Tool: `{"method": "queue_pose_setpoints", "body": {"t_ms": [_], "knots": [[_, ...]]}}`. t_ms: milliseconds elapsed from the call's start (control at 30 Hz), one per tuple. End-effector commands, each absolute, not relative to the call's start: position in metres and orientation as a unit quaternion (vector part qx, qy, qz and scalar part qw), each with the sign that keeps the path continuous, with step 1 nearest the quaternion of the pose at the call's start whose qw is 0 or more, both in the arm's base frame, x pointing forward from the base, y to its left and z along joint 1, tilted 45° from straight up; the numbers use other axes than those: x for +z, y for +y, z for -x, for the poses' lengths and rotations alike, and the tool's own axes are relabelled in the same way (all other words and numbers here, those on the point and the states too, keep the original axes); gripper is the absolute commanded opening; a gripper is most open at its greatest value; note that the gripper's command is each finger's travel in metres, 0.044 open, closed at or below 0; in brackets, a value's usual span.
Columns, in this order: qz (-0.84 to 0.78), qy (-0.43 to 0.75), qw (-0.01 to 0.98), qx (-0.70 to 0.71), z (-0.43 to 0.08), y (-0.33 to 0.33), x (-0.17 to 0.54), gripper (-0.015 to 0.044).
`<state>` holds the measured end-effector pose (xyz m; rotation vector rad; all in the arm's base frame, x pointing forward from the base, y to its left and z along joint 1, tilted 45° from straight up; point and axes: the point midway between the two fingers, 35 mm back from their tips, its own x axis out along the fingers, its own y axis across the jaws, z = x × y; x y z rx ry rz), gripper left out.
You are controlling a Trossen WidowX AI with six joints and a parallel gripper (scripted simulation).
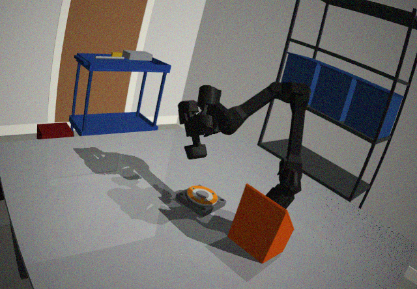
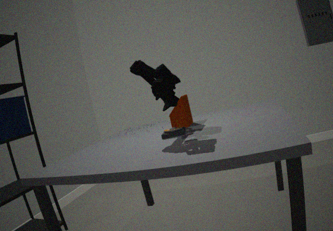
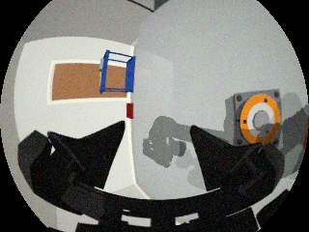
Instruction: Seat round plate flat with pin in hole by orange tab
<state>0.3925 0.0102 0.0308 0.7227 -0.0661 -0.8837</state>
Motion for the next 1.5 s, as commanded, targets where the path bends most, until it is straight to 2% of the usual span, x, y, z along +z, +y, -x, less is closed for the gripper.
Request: {"method": "queue_pose_setpoints", "body": {"t_ms": [0,67,233,267,467,867,1467], "knots": [[-0.335,-0.024,0.844,-0.419,-0.392,0.01,0.029,0.0374],[-0.277,0.039,0.86,-0.426,-0.386,0.008,0.017,0.0321],[-0.064,0.282,0.859,-0.423,-0.344,-0.003,-0.025,0.019],[-0.057,0.289,0.857,-0.423,-0.342,-0.004,-0.026,0.0164],[0.107,0.497,0.773,-0.38,-0.281,-0.018,-0.042,0.0006],[0.216,0.657,0.648,-0.318,-0.219,-0.029,-0.034,0.0],[0.219,0.662,0.644,-0.316,-0.219,-0.031,-0.041,0.0]]}}
